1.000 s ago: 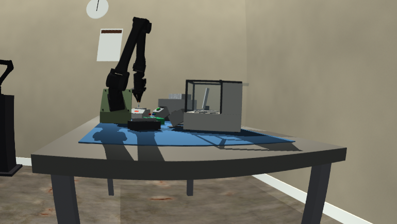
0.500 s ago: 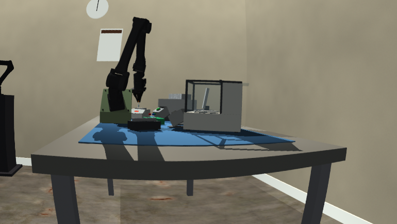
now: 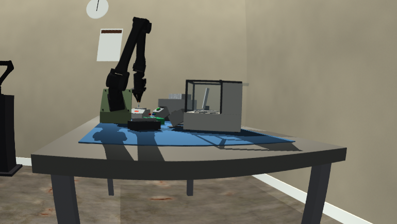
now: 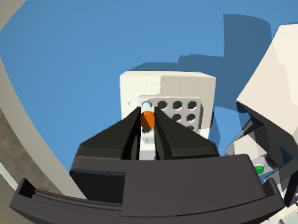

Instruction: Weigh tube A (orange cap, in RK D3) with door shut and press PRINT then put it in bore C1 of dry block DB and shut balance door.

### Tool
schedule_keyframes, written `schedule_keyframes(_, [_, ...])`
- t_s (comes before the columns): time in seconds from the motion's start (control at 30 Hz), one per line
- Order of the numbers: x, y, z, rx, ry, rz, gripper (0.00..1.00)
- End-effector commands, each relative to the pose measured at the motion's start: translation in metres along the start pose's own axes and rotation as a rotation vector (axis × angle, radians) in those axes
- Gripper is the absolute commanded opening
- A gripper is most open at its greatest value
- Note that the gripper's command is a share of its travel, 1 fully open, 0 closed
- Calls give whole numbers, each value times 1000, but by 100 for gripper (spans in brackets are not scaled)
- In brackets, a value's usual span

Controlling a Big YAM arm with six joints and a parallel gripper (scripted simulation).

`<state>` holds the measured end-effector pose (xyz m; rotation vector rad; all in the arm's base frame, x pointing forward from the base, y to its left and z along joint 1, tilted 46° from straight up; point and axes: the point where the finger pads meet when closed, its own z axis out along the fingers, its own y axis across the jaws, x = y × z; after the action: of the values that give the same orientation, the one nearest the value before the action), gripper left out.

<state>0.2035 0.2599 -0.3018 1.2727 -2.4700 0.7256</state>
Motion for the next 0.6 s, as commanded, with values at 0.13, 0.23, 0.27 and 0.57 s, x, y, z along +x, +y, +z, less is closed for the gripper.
schedule_keyframes(0.13, [5,2,10,2,10,0,9])
schedule_keyframes(0.23, [5,3,10,2,9,0,9])
schedule_keyframes(0.27, [5,3,10,2,9,0,9])
schedule_keyframes(0.57, [4,3,7,1,4,2,9])
